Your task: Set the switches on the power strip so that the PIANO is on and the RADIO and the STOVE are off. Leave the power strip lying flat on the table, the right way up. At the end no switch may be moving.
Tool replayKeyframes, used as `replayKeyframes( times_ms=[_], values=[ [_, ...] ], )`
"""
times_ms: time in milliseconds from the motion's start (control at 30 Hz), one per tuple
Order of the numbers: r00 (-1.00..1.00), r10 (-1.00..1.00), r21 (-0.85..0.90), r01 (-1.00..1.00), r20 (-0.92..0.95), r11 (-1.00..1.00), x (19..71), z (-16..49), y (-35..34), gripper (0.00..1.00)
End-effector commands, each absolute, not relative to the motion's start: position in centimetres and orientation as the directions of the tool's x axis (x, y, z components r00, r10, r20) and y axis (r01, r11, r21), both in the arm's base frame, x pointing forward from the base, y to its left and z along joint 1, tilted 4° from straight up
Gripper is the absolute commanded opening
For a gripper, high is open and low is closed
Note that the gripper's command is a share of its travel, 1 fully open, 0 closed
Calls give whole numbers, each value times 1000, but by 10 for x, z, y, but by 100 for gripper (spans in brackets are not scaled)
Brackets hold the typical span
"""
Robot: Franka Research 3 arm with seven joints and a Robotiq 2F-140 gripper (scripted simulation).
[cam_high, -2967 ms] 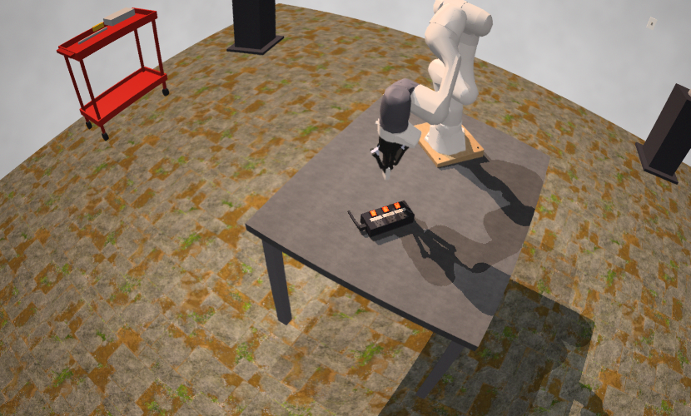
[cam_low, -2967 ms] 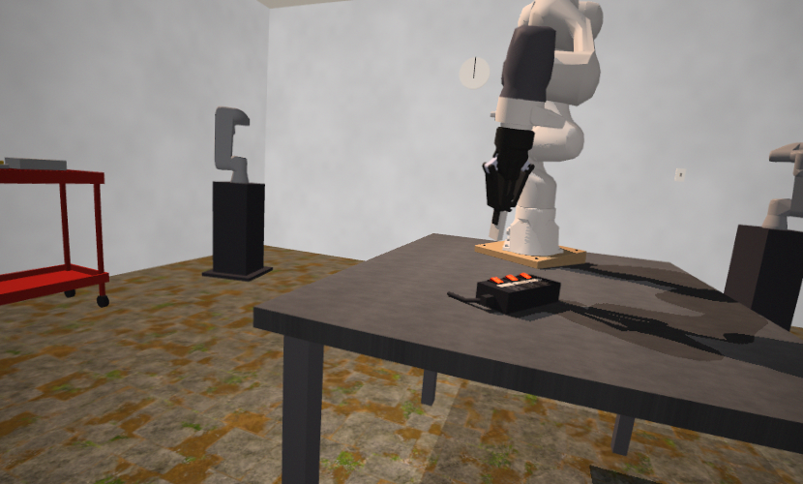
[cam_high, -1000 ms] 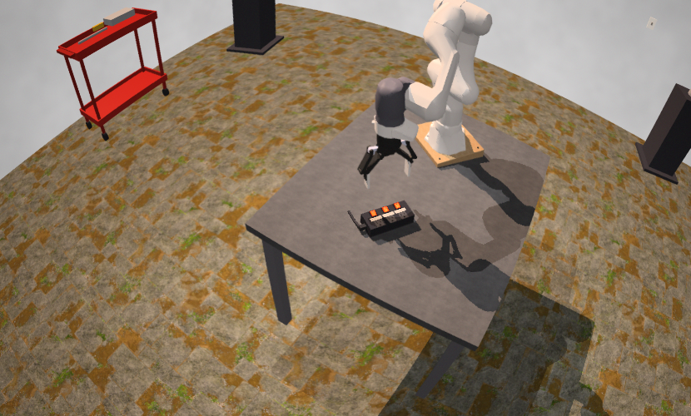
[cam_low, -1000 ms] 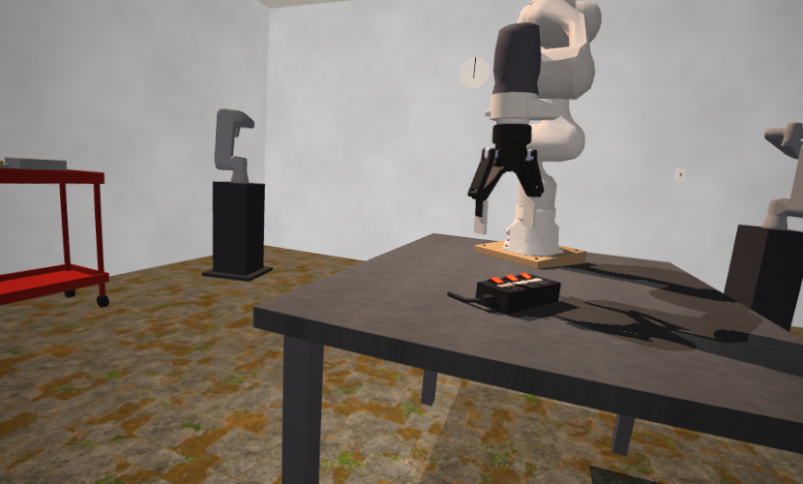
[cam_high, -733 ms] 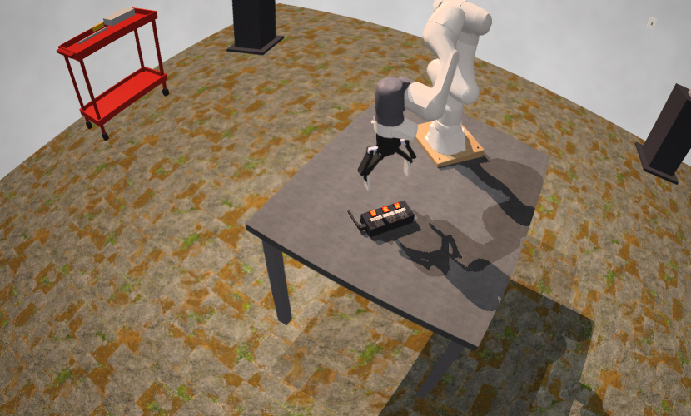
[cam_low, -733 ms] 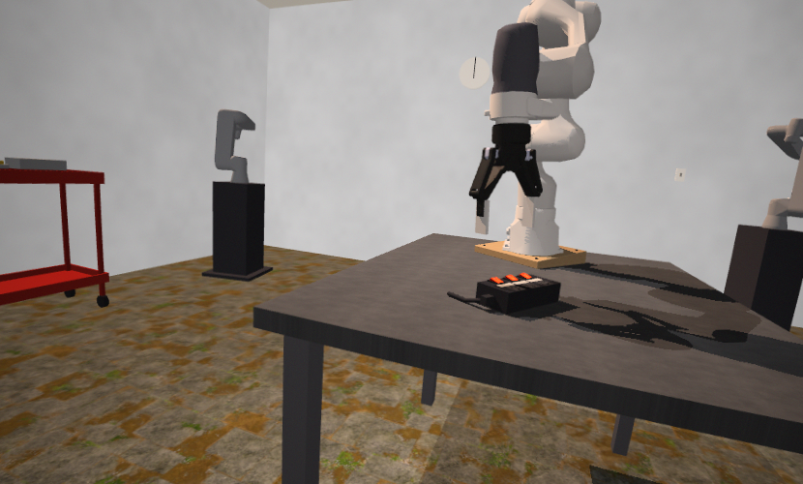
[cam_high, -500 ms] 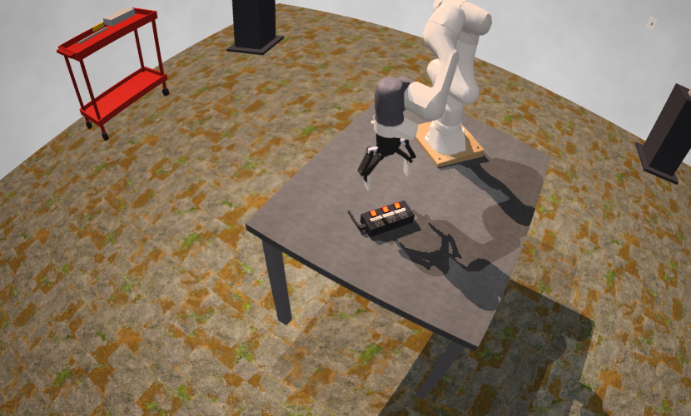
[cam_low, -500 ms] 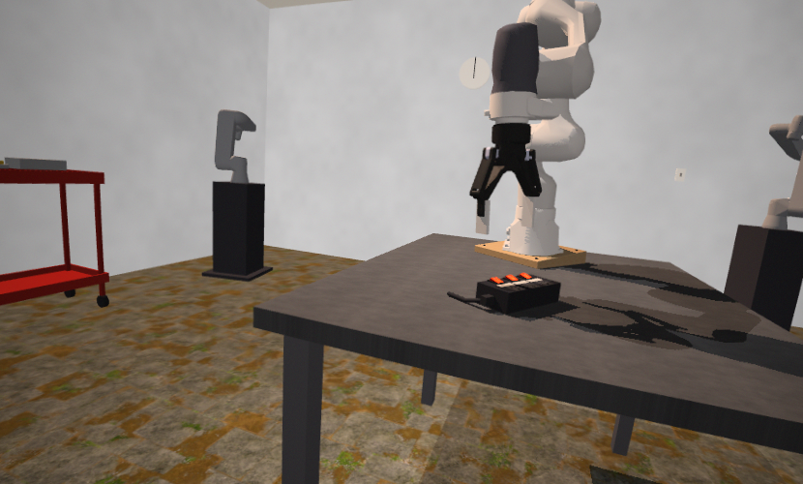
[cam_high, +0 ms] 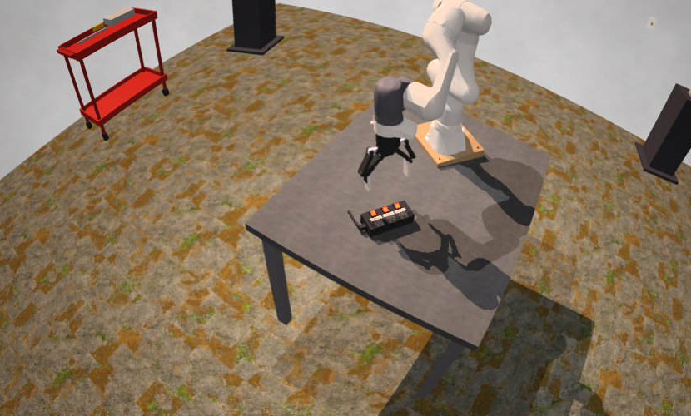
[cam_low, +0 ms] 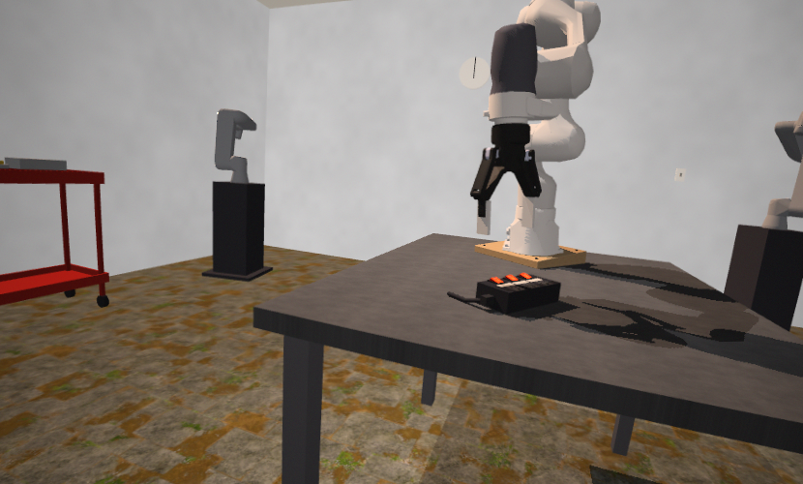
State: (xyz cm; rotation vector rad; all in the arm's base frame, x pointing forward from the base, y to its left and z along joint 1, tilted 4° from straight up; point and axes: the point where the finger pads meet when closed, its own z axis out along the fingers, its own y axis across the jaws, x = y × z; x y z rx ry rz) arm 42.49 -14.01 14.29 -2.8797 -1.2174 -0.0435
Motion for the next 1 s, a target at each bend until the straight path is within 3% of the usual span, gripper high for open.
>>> replayKeyframes(
  times_ms=[0, 967],
  values=[
    [678, 734, 0, 734, 45, -679, 427, 142, -139, 100],
    [663, 745, 6, 747, 69, -665, 431, 141, -138, 100]
  ],
)
